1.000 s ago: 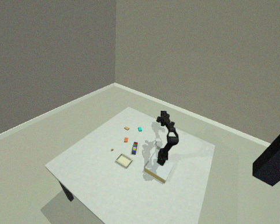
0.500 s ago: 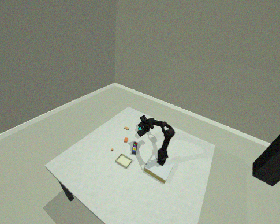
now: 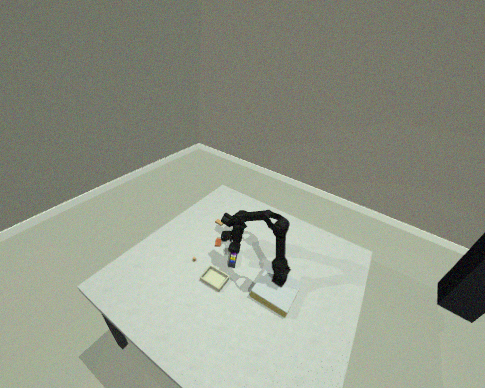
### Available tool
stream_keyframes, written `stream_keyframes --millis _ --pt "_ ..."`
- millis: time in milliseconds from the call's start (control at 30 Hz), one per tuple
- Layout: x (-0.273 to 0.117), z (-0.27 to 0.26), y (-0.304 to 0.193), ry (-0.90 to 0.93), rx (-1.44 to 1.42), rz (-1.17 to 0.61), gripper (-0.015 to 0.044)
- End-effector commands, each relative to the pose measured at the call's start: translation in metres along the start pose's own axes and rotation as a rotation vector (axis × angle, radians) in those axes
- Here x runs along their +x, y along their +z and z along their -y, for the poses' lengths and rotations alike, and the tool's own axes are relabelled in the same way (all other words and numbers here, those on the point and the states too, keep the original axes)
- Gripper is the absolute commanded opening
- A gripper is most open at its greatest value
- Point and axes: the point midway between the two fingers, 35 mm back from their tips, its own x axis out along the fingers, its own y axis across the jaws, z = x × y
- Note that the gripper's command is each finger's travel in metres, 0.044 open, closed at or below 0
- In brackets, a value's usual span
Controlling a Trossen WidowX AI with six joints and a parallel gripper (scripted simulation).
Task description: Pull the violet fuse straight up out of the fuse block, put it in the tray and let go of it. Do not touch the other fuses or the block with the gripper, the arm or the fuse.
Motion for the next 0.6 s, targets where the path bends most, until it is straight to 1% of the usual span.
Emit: stream_keyframes --millis 0,567 --pt "0.001 -0.002 0.003 0.009 -0.015 -0.001 0.0074" --pt "0.017 -0.002 0.003 0.009 -0.015 -0.001 0.0074"
